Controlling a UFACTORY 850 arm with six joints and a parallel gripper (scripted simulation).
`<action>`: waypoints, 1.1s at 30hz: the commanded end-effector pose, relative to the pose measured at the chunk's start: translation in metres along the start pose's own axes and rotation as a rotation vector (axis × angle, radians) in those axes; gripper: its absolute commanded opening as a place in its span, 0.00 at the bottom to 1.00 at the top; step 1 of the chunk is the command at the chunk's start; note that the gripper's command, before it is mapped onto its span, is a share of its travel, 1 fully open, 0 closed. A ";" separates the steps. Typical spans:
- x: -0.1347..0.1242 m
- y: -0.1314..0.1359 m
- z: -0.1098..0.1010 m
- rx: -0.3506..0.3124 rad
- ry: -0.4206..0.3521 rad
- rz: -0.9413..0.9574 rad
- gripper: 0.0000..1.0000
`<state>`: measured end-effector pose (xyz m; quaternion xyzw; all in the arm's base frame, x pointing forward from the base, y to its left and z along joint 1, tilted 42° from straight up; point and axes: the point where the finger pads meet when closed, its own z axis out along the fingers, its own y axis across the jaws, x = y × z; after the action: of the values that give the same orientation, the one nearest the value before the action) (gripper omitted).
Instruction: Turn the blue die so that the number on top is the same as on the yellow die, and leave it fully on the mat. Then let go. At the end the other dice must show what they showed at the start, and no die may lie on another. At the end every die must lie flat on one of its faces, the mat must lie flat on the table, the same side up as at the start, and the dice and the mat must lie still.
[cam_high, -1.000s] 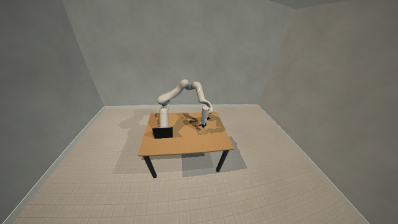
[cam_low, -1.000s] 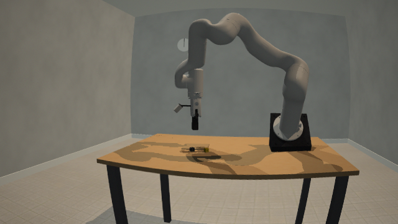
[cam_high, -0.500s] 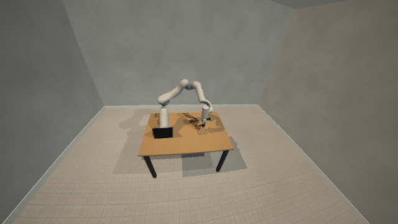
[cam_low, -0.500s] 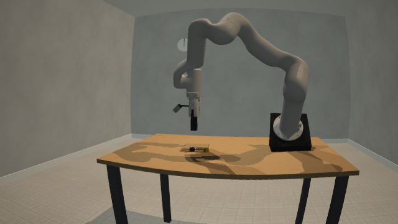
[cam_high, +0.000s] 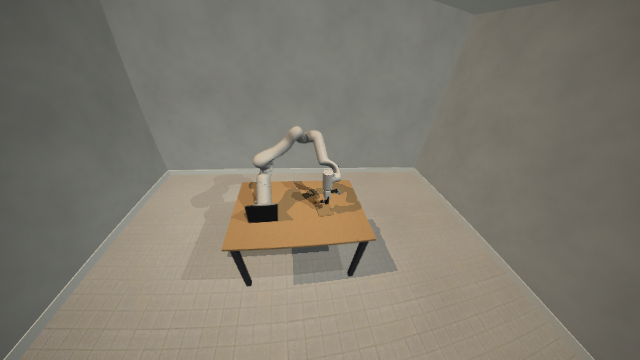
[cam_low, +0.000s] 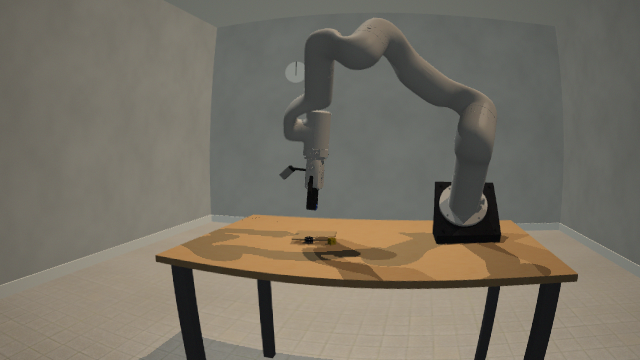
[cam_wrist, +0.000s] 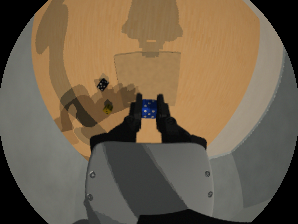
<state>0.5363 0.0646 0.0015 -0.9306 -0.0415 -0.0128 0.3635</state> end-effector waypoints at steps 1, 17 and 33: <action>0.000 -0.001 0.000 0.005 0.113 -0.004 0.15; -0.004 -0.001 0.000 0.006 0.417 -0.003 0.15; -0.009 -0.001 0.000 0.004 0.768 -0.003 0.15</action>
<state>0.5271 0.0609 0.0004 -0.8743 0.0825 -0.3205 0.3550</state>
